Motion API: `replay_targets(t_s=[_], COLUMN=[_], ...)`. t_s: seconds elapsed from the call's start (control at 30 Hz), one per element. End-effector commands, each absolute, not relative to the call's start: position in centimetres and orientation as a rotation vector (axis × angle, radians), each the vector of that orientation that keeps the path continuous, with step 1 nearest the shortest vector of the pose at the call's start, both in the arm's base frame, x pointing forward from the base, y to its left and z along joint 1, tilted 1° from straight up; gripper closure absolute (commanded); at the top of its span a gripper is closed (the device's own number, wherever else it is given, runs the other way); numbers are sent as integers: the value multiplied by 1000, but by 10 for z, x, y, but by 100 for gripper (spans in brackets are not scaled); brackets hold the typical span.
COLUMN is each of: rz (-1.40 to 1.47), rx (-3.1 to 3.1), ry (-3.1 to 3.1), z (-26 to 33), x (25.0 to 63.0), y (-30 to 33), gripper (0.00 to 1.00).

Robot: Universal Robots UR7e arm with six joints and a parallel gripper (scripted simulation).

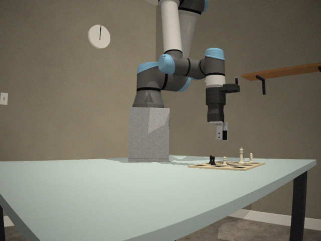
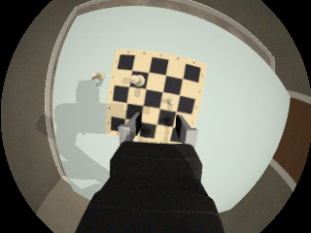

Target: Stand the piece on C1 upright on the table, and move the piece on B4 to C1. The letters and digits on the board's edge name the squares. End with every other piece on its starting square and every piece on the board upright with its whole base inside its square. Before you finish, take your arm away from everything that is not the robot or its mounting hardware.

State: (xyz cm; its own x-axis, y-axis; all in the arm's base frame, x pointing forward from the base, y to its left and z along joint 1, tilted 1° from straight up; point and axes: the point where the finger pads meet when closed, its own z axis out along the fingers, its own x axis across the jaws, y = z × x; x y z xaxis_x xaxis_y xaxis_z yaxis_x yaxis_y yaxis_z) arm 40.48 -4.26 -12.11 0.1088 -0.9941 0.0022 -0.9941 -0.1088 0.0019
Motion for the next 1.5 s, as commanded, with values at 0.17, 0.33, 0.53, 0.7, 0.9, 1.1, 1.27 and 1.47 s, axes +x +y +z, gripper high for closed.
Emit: replay_targets(t_s=[0.17, 0.33, 0.53, 0.7, 0.9, 1.1, 1.27, 1.47], rz=[3, 3, 4, 4, 4, 4, 4, 4], rx=[2517, 2555, 2568, 2571, 2571, 2571, 2571, 2571], ry=[-1905, -1853, -1835, -1830, -1830, -1830, -1830, -1830], z=[-121, -121, -121, -121, -121, -121, -121, -121], x=[389, 384, 382, 382, 382, 382, 382, 382], y=[-60, -64, -65, -66, -66, -66, -66, -66], gripper=[0, 0, 0, 0, 32, 32, 32, 32])
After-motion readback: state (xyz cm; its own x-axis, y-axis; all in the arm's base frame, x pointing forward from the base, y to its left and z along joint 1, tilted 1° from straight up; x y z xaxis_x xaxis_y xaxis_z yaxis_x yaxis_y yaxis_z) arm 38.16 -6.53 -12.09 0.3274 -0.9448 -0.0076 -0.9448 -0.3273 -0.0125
